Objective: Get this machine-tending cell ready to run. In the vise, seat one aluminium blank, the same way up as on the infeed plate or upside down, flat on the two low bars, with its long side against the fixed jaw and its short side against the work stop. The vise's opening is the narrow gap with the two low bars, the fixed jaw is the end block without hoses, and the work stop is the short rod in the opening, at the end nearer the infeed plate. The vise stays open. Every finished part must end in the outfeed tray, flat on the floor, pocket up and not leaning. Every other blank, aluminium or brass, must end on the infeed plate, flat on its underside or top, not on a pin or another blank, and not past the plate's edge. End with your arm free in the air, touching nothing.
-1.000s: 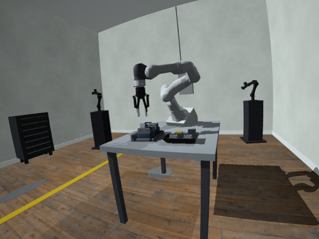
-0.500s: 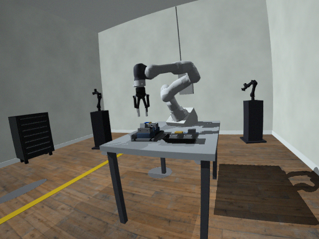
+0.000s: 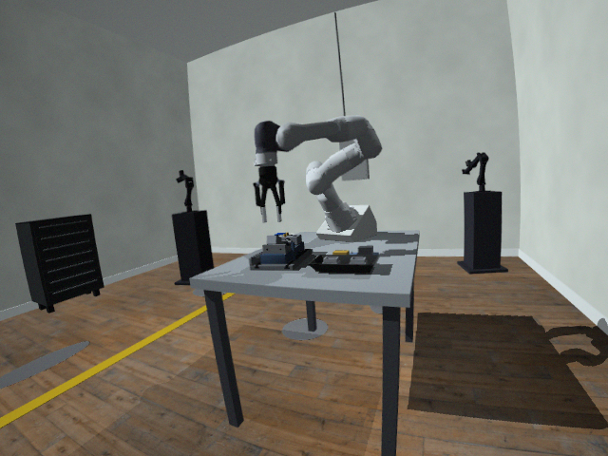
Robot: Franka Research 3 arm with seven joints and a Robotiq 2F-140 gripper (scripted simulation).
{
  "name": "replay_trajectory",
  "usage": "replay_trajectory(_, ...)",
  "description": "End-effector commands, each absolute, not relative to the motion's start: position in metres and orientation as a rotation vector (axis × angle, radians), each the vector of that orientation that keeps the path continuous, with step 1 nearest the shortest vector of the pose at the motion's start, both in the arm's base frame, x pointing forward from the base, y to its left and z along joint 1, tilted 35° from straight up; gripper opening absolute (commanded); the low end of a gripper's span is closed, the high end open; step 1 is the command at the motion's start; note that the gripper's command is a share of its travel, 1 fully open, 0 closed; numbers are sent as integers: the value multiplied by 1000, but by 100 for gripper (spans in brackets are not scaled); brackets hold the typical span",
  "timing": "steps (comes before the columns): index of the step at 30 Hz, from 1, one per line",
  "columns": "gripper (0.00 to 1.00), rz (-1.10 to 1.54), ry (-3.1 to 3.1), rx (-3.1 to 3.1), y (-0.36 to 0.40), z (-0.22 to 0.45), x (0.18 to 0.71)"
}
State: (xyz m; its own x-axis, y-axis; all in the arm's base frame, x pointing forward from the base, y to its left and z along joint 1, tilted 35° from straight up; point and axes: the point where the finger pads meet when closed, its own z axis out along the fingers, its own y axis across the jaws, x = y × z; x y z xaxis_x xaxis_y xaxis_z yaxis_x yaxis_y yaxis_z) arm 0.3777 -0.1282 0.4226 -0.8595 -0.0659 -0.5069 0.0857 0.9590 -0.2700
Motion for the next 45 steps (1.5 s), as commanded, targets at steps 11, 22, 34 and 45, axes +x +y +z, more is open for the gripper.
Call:
replay_trajectory(11, 40, -382, 2574, 21, -128, 420, 381)
replay_trajectory(22, 40, -382, 2575, 21, -131, 410, 387)
replay_trajectory(34, 40, -382, 2575, 21, -135, 397, 396)
replay_trajectory(45, 40, -382, 2575, 21, -138, 387, 402)
